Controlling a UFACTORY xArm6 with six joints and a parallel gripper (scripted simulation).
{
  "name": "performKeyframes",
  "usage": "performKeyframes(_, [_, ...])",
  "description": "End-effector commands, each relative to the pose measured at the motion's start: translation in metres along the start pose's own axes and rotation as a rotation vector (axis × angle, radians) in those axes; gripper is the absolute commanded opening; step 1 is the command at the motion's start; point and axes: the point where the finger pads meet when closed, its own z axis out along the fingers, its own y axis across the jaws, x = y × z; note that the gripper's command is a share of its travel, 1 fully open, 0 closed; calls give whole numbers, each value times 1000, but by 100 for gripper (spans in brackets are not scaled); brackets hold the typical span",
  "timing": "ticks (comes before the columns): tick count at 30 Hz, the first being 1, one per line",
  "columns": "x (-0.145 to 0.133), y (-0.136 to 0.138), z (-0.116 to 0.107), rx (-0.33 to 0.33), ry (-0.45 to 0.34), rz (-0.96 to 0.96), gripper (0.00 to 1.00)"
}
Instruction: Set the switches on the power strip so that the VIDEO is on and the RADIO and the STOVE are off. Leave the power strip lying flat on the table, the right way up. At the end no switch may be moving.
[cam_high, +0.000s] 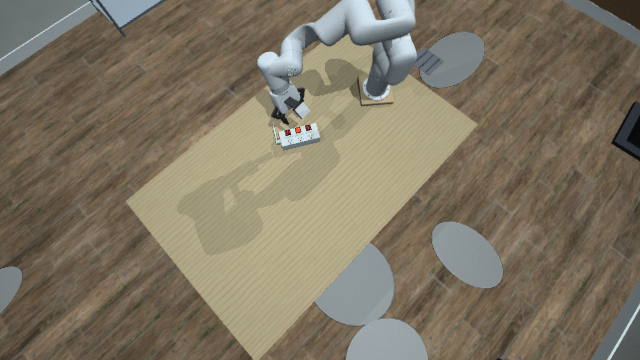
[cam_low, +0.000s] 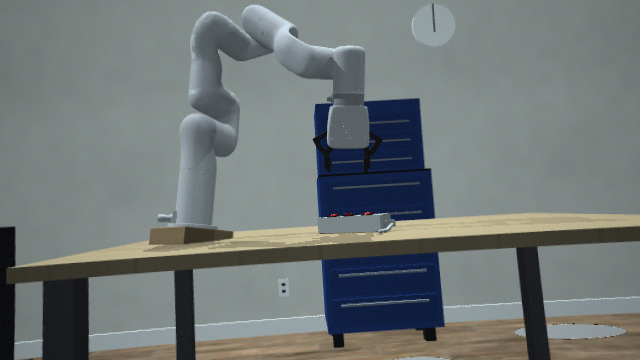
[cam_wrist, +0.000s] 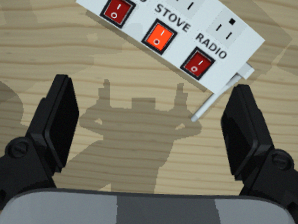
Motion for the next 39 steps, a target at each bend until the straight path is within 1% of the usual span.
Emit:
performKeyframes(1, [1, 1, -14, -32, -207, 2, 100])
performKeyframes(2, [1, 1, -14, -32, -207, 2, 100])
performKeyframes(3, [2, 3, -19, -49, -249, -4, 100])
performKeyframes(5, [3, 4, -21, -59, -271, -7, 100])
performKeyframes(26, [3, 4, -20, -56, -271, -29, 100])
performKeyframes(28, [5, 2, -15, -48, -273, -91, 100])
performKeyframes(30, [8, -1, -7, -33, -275, -201, 100])
performKeyframes(32, [8, -1, -7, -33, -275, -201, 100])
performKeyframes(35, [14, -9, 11, 0, -278, -436, 100])
performKeyframes(39, [22, -21, 36, 30, -283, -604, 100])
